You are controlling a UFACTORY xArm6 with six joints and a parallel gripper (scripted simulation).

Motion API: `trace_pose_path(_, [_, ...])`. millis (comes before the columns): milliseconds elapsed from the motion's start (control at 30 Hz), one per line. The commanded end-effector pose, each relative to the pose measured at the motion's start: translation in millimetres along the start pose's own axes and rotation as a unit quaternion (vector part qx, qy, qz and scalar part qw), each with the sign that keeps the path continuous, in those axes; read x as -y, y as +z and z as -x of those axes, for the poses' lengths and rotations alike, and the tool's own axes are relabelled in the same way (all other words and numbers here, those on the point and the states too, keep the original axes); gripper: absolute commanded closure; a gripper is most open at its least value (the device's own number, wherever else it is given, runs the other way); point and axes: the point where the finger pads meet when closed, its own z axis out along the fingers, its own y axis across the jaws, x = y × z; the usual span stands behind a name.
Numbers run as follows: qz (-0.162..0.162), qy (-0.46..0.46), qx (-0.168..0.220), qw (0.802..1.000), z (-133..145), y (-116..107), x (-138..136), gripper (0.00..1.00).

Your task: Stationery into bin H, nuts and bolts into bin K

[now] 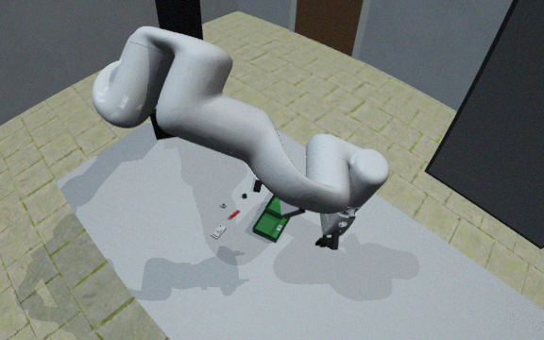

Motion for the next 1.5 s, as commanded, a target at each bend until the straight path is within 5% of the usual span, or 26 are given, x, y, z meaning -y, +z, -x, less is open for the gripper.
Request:
trace_pose_path(0, [-0.001,0.001,0.002,1.0,1,-2,1,0.0])
trace_pose_path(533, [-0.001,0.001,0.002,1.0,1,-2,1,0.0])
trace_pose_path(567, [-0.001,0.001,0.002,1.0,2,6,2,0.93])
trace_pose_path(633, [-0.001,0.001,0.002,1.0,4,22,4,0.93])
trace_pose_path(1100, [-0.02,-0.155,0.001,0.988,-24,19,-17,0.93])
trace_pose_path(1467, [-0.041,-0.328,-0.003,0.944,-53,25,-42,0.93])
